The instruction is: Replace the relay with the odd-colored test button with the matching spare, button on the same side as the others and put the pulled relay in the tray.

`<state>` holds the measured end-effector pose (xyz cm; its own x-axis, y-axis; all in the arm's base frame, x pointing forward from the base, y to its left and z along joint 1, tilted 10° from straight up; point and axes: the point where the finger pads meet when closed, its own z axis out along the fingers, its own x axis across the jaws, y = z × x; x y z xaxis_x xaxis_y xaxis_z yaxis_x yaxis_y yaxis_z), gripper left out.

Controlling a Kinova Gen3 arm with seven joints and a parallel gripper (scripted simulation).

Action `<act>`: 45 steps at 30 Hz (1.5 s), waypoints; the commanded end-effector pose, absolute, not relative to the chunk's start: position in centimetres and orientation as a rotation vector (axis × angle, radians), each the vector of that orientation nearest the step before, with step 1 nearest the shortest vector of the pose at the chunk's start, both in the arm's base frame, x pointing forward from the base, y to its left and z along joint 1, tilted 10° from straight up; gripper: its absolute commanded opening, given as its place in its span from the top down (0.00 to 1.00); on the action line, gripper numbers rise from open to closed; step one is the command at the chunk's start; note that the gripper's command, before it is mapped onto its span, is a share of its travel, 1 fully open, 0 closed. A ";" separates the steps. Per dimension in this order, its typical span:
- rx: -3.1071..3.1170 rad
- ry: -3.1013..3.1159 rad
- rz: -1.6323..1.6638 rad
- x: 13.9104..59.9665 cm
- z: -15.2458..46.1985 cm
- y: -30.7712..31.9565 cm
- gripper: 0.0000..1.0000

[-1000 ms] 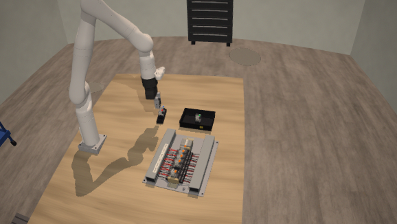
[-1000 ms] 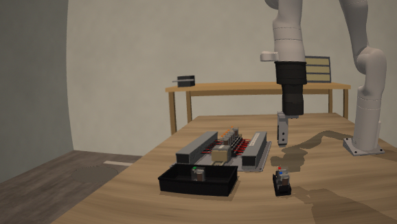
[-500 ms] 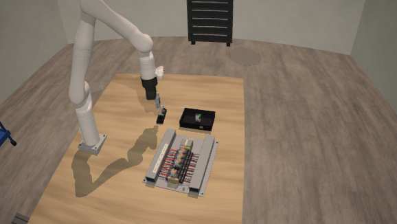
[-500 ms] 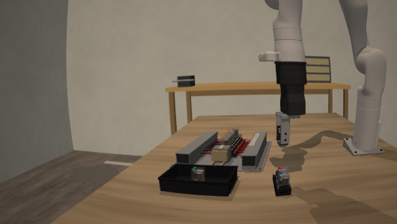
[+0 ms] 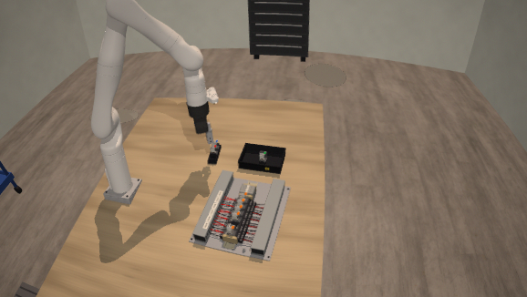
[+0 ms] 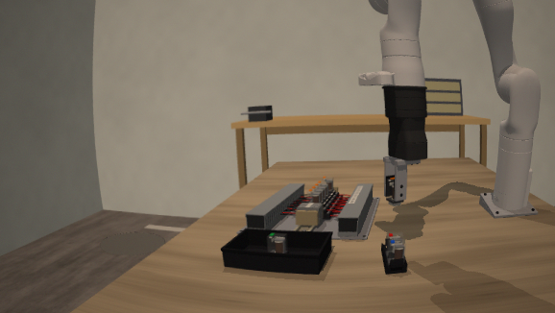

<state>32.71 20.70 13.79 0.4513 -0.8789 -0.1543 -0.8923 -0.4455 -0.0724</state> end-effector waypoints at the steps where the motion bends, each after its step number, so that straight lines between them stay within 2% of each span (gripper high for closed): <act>1: -2.562 1.548 0.138 32.8 13.8 20.7 1.00; 45: -2.818 0.960 0.089 32.8 13.8 20.6 1.00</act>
